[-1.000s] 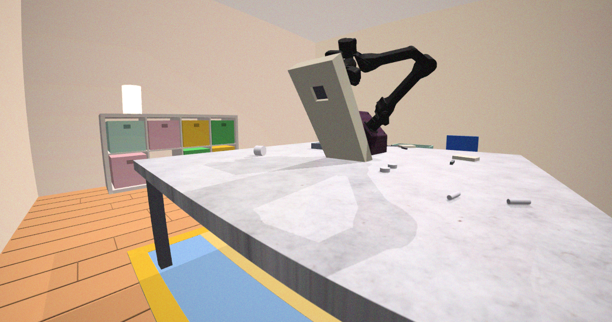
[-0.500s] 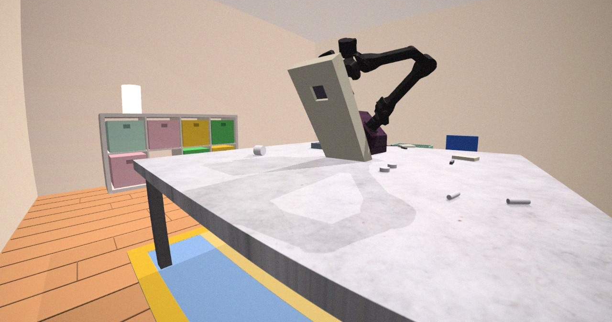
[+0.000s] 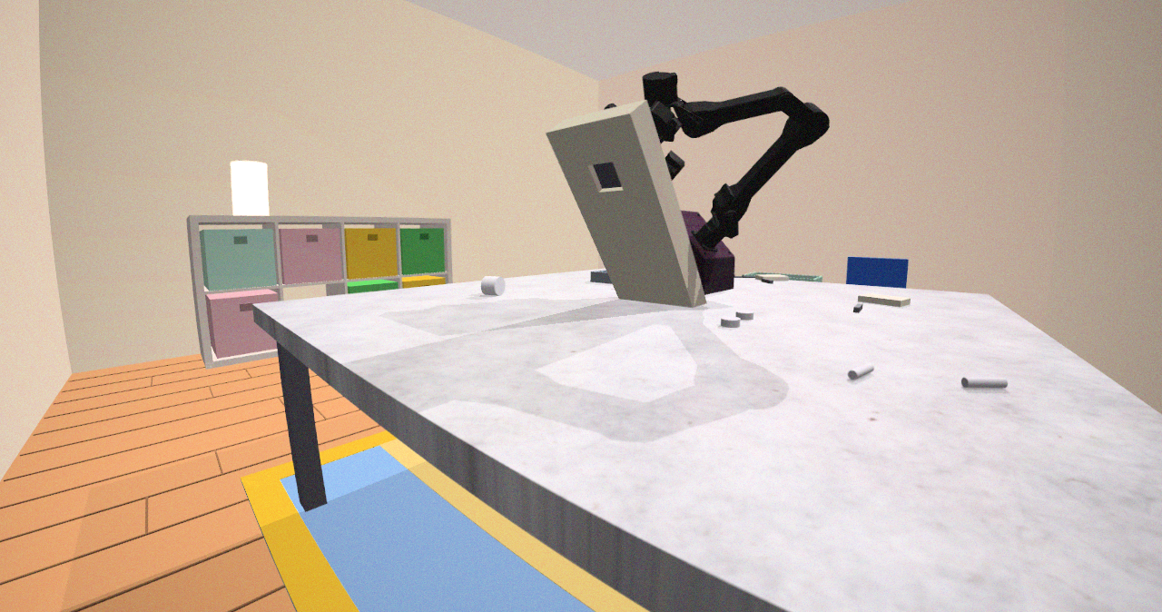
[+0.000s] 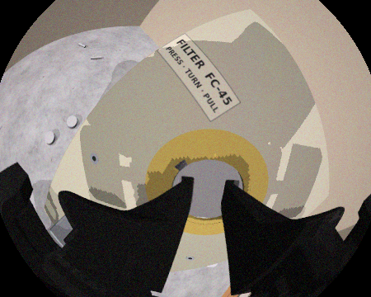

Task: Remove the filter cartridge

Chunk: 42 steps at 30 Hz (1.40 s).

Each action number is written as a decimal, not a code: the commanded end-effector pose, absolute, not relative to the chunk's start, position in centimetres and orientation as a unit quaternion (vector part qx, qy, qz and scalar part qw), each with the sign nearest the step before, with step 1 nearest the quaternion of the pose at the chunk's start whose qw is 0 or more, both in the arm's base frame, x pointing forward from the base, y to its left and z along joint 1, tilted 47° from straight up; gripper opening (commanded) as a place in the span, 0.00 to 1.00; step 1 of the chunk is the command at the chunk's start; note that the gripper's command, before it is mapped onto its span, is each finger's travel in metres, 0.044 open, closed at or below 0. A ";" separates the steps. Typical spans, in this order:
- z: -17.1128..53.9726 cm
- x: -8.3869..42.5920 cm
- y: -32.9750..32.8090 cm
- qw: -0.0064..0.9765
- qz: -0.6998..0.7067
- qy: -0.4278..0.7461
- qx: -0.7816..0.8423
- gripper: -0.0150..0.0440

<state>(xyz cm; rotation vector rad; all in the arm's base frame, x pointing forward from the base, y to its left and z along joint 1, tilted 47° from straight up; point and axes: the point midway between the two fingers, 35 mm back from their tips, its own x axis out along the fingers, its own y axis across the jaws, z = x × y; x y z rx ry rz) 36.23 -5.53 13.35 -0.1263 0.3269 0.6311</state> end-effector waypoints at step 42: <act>14.9 32.0 -8.9 0.878 0.215 0.283 0.320 0.25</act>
